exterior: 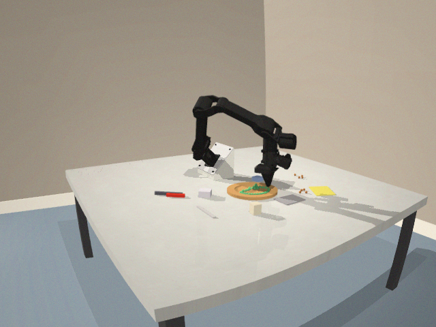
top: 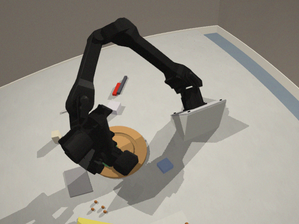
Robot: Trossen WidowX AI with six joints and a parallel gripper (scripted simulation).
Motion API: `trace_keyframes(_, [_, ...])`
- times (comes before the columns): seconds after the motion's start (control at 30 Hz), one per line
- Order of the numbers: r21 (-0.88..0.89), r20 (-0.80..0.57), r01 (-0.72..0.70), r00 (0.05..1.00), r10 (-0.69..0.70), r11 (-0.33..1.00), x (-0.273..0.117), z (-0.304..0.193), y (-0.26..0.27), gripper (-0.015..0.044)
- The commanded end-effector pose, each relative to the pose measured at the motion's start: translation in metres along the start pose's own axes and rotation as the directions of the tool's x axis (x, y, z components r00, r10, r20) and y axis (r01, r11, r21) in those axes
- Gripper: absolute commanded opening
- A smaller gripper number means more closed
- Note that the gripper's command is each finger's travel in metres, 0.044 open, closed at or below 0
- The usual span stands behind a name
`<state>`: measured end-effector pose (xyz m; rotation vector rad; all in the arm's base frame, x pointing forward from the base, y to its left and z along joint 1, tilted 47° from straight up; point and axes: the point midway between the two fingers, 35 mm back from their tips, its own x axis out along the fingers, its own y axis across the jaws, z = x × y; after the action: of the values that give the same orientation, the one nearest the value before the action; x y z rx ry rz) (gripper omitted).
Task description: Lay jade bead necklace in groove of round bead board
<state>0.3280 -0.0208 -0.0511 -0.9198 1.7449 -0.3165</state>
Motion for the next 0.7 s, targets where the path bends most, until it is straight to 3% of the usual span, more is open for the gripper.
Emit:
trace_keyframes(0.0, [-0.001, -0.005, -0.005, 1.000, 0.005, 1.000, 0.0013, 0.0008, 0.0037, 0.0000])
trace_keyframes(0.37, [-0.001, -0.005, -0.004, 1.000, 0.004, 1.000, 0.0097, 0.0007, 0.0037, 0.0000])
trace_keyframes(0.67, [0.006, -0.001, -0.004, 1.000, 0.004, 1.000, 0.0065, 0.0013, 0.0026, 0.0236])
